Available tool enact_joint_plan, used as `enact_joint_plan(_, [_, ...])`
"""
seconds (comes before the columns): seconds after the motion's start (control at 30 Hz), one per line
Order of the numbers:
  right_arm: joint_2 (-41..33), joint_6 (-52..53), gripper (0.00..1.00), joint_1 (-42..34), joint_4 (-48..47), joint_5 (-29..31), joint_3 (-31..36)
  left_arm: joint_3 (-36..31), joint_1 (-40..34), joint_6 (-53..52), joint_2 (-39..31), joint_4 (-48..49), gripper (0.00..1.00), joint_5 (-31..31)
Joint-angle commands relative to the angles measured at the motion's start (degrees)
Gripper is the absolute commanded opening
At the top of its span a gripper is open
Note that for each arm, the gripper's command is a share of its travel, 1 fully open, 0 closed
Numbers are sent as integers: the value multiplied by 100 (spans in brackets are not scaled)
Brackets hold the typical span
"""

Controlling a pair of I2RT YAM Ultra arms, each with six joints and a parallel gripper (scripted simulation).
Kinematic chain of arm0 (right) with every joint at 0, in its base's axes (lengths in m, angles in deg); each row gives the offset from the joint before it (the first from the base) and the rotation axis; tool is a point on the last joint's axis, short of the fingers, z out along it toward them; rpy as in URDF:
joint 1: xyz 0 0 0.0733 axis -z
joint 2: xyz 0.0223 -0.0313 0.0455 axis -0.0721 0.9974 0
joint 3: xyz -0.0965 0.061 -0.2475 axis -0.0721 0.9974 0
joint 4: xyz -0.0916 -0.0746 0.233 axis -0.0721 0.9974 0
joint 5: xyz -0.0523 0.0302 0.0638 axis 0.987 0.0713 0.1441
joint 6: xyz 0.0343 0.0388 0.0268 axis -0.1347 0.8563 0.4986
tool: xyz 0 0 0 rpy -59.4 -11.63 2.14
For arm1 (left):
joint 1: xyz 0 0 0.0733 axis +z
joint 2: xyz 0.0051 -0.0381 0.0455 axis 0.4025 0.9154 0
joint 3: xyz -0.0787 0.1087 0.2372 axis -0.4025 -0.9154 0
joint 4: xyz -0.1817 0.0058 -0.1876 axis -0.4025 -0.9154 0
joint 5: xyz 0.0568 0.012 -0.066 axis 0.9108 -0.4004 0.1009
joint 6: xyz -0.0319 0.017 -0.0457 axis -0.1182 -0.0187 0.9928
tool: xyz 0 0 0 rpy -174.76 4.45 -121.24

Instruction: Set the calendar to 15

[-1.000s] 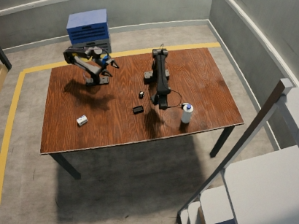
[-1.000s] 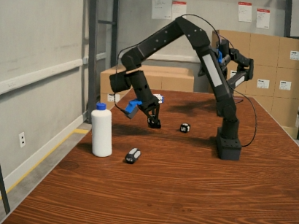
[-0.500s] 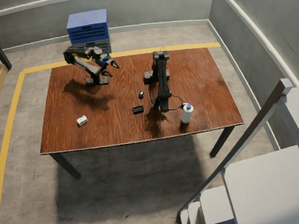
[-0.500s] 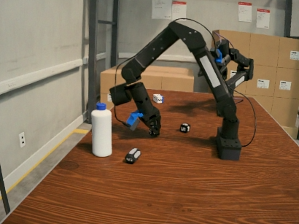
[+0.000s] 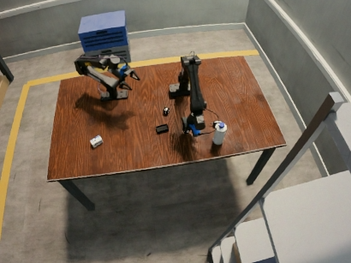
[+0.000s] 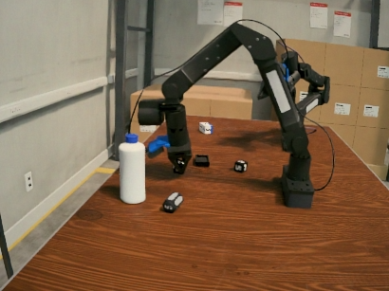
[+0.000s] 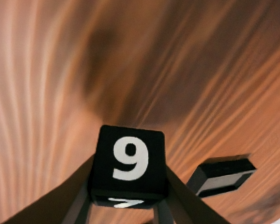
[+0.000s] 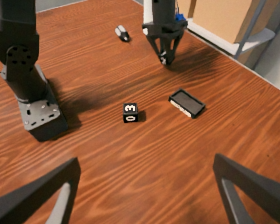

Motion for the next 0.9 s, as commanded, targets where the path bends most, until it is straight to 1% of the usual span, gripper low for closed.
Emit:
enact_joint_plan(0.0, [-96, -11, 100, 23, 101, -38, -104, -151, 139, -764, -360, 782, 27, -276])
enact_joint_plan(0.23, [-96, -11, 100, 23, 101, -38, -104, -635, 357, -1864, -629, 1755, 27, -793])
enact_joint_plan(0.3, [-96, -11, 100, 23, 101, -38, -104, -635, 357, -1864, -629, 1755, 27, -793])
enact_joint_plan(0.43, [-96, -11, 100, 23, 101, -38, -104, -1077, 540, -2683, -771, 2471, 27, -1231])
enact_joint_plan(0.7, [-96, -11, 100, 23, 101, -38, -104, -1892, 940, -3936, -957, 3551, 27, -1973])
enact_joint_plan(0.8, [-96, -11, 100, 23, 101, -38, -104, -2190, 1093, -4411, -994, 3895, 27, -2262])
enact_joint_plan(0.87, [-96, -11, 100, 23, 101, -38, -104, -2190, 1093, -4411, -994, 3895, 27, -2262])
